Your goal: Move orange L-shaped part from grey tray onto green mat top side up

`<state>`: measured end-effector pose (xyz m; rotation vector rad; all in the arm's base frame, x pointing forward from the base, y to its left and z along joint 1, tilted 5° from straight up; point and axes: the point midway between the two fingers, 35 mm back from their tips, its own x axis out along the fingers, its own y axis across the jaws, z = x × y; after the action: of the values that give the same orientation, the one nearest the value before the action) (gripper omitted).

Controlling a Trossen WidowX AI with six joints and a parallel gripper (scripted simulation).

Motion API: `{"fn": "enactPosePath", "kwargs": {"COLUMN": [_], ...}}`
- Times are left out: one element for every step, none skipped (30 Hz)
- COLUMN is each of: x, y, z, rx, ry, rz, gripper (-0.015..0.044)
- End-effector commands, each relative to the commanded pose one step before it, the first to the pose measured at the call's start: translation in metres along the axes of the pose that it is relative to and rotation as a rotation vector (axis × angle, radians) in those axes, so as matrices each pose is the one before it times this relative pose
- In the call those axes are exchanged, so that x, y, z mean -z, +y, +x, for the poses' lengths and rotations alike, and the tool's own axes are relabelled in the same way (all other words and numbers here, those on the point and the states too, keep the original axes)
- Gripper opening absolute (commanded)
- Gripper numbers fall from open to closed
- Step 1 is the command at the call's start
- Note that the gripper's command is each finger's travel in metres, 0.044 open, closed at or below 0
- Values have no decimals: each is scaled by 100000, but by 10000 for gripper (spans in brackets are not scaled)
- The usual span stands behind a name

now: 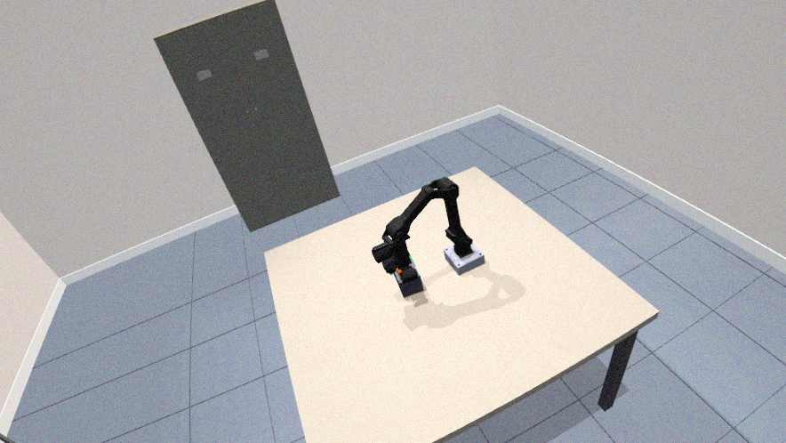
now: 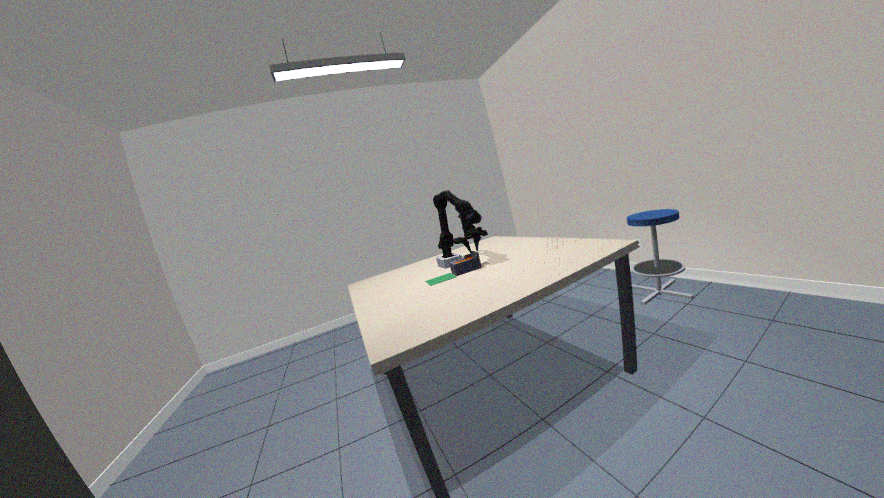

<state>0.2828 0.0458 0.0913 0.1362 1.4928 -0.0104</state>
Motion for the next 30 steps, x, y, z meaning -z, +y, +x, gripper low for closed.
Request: {"fn": "enactPosePath", "kwargs": {"x": [503,0,0,-2,-3,-5,-6,-7,-7,-7,-6,-5,-4,-2,-1,0,1,2,3,4,5,6,7,9,10,11,9,6,2,0], "y": [-67,0,0,0,1,1,1,2,2,2,1,1,1,1,0,0,0,0,-1,-1,-1,-1,-2,-2,-2,-2,-2,-1,0,0], "z": [1907,0,0,28,53,79,106,133,157,167,168,168,167,167,167,167,166,166,166,166,165,165,165,164,164,164,133,80,27,0], "rx": [12,0,0,0,0,-1,-1,-1,-1,-1,-1,-1,-1,-1,-1,-1,-1,-1,-1,-1,-1,-1,-1,-1,-1,-1,0,0,0,0], "ry": [1330,0,0,0,0,0,0,0,0,0,1,1,1,1,1,1,1,1,1,1,2,2,2,2,2,2,2,1,0,0], "rz": [387,0,0,0,0,0,0,0,0,0,0,0,0,0,0,0,0,0,0,0,0,0,0,0,0,0,0,0,0,0], "gripper": [180,180,180,180,180,180,180,180,180,180,180,180,180,180,180,180,180,180,180,180,180,180,180,180,180,180,180,180,180,180]}}
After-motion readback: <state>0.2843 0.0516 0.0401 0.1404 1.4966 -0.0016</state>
